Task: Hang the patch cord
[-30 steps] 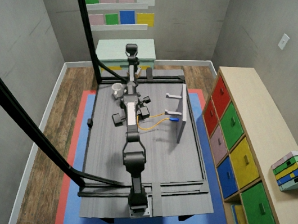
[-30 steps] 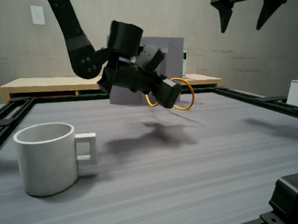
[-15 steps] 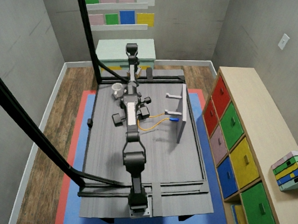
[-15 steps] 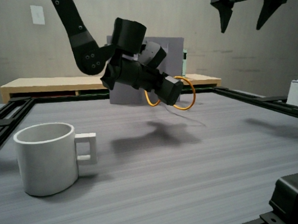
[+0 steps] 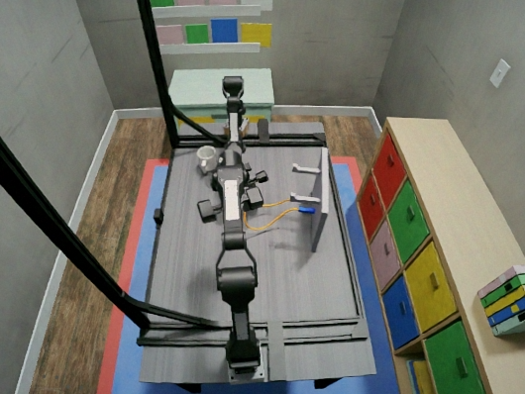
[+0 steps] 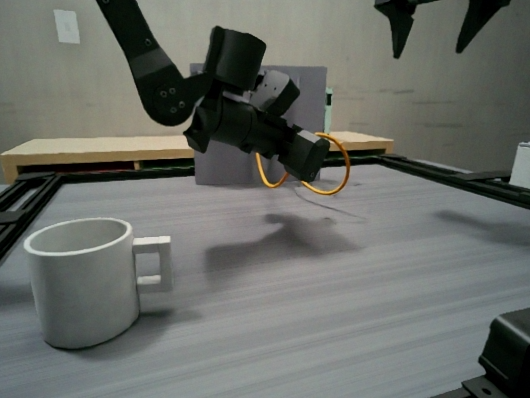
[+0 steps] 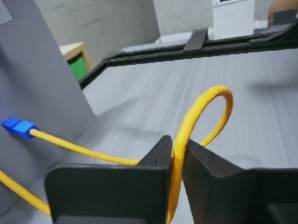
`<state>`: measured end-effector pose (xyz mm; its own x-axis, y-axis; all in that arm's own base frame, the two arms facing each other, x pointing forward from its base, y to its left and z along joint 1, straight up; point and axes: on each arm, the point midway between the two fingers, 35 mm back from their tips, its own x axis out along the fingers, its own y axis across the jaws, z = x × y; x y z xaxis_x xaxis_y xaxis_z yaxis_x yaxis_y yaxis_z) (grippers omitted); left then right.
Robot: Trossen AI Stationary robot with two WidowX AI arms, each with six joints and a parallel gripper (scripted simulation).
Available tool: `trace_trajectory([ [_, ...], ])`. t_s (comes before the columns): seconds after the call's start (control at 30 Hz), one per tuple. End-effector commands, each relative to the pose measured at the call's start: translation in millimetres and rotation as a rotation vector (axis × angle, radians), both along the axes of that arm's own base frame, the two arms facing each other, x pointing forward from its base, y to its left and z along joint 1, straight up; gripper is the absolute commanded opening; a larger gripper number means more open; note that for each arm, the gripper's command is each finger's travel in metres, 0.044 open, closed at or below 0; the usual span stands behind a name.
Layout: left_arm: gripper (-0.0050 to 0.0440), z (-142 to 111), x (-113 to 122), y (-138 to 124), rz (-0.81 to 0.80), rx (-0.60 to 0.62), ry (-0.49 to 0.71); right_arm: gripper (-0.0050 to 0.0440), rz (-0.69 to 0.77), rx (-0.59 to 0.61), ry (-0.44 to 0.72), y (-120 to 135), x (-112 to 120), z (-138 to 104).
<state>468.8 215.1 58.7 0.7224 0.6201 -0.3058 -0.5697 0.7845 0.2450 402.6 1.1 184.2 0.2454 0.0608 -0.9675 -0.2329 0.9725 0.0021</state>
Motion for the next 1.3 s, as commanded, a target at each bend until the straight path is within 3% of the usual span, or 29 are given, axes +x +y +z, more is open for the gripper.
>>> trace_trajectory([
  [0.0,0.0025,30.9,8.9,5.9,0.0,0.011,-0.062,0.044,0.0,-0.001,-0.039,-0.1,-1.9,13.7],
  [1.27,0.0025,49.5,19.4,26.6,0.008,-0.042,-0.044,0.044,0.0,-0.001,-0.039,-0.1,-1.9,13.7],
])
